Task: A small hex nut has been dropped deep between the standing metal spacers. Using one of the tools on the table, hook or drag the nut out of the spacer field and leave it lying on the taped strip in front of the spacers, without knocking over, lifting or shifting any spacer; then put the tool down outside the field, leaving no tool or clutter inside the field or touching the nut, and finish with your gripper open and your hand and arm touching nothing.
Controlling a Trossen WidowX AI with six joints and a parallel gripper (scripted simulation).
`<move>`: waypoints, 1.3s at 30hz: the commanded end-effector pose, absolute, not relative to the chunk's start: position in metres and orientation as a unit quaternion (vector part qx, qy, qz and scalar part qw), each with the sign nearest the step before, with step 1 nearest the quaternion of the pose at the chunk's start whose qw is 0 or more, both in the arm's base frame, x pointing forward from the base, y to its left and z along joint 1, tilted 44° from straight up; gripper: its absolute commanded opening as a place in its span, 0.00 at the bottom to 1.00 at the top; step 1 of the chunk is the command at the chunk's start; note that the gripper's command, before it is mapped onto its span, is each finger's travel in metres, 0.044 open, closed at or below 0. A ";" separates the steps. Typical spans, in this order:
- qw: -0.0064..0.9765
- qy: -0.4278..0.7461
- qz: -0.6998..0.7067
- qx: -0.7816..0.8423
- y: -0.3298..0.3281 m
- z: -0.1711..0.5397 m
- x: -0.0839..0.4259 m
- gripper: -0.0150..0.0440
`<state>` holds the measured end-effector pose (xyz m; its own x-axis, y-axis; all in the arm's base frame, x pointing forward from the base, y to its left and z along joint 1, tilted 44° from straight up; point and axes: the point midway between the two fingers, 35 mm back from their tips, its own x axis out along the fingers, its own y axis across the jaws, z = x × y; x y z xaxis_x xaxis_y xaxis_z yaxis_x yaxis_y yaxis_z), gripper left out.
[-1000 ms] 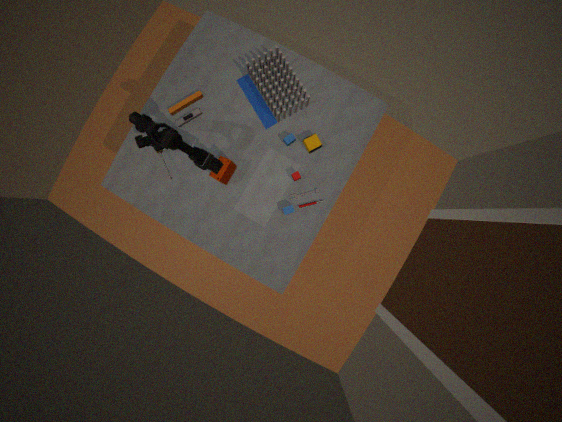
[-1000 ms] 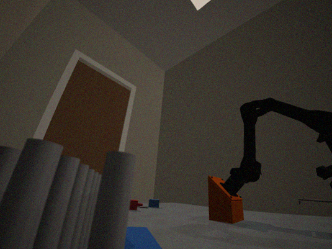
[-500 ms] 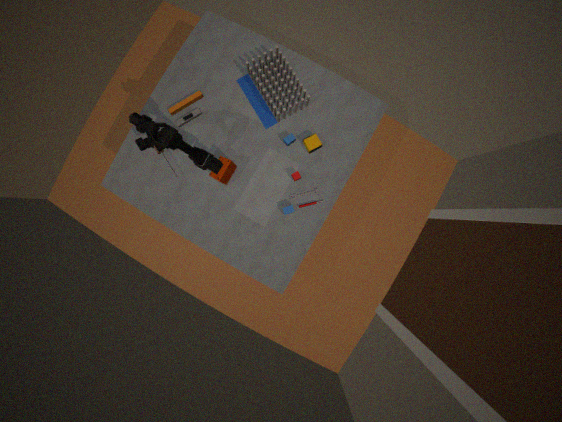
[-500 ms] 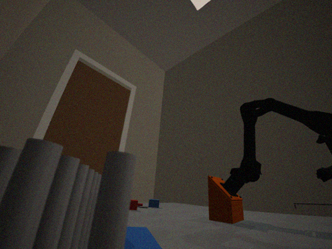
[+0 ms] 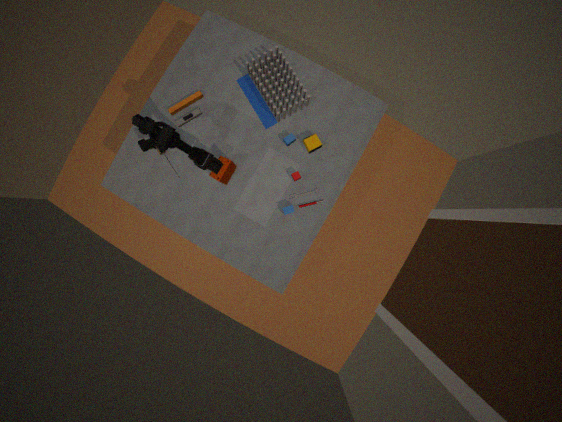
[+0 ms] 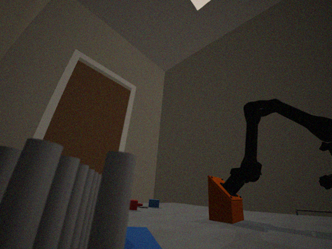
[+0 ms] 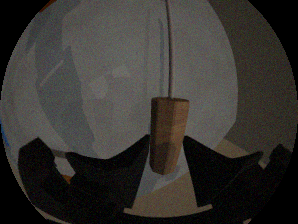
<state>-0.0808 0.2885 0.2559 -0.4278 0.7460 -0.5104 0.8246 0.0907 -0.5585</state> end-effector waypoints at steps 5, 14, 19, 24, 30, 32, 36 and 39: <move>0.048 0.738 -0.414 0.531 0.298 0.246 -0.082 0.25; 0.048 0.737 -0.414 0.532 0.307 0.235 -0.083 0.25; 0.048 0.737 -0.414 0.533 0.311 0.230 -0.083 0.25; 0.047 0.737 -0.414 0.532 0.309 0.234 -0.083 0.39; 0.047 0.737 -0.414 0.532 0.309 0.234 -0.083 0.65; 0.047 0.737 -0.414 0.532 0.309 0.234 -0.083 0.74; 0.047 0.737 -0.414 0.532 0.309 0.234 -0.083 0.92; 0.047 0.737 -0.414 0.532 0.307 0.236 -0.083 1.00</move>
